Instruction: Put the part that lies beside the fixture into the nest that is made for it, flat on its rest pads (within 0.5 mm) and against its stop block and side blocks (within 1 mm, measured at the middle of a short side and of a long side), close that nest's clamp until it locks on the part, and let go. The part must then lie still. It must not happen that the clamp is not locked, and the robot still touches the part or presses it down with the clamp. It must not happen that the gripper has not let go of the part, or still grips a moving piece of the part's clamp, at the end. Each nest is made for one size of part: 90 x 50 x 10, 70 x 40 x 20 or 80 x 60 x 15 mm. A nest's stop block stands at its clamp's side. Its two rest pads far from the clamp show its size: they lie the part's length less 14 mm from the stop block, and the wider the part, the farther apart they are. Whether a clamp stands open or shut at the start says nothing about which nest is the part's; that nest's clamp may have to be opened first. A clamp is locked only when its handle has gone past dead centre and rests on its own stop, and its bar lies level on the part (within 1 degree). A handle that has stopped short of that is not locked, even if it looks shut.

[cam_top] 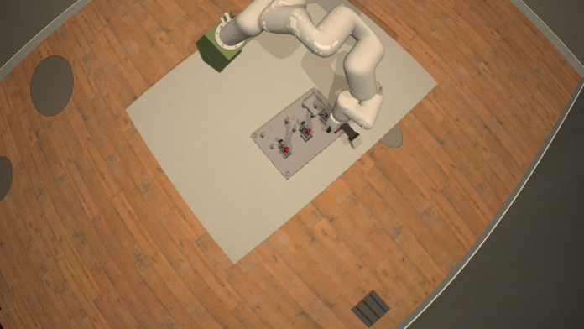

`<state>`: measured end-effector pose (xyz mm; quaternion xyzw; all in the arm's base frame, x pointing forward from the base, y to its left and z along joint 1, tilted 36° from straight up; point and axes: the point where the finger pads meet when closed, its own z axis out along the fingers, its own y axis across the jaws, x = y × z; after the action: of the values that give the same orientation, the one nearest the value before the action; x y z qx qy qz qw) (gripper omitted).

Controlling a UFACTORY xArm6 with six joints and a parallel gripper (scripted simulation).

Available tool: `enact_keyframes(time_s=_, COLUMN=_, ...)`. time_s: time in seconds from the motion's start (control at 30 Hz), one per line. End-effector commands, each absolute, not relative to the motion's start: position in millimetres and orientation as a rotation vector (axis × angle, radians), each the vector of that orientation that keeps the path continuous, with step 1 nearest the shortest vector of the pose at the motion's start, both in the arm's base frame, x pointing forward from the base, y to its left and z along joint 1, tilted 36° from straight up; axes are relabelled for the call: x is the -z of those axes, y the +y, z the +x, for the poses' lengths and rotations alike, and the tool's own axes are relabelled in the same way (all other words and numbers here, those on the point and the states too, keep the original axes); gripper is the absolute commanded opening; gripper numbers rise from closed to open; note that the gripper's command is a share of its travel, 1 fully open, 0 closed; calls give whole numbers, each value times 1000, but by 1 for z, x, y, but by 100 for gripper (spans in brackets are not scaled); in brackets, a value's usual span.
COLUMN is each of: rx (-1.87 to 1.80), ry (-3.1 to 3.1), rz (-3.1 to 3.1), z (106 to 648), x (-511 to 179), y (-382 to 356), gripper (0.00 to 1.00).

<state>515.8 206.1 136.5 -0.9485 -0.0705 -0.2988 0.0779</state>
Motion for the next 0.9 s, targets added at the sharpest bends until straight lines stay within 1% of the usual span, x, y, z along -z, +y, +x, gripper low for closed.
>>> enact_keyframes(time_s=0.0, rx=896, ry=-211, rz=-2840, z=516, x=-137, y=206, gripper=0)
enact_keyframes(time_s=0.87, rx=896, ry=-211, rz=-2840, z=519, x=-135, y=207, gripper=0)
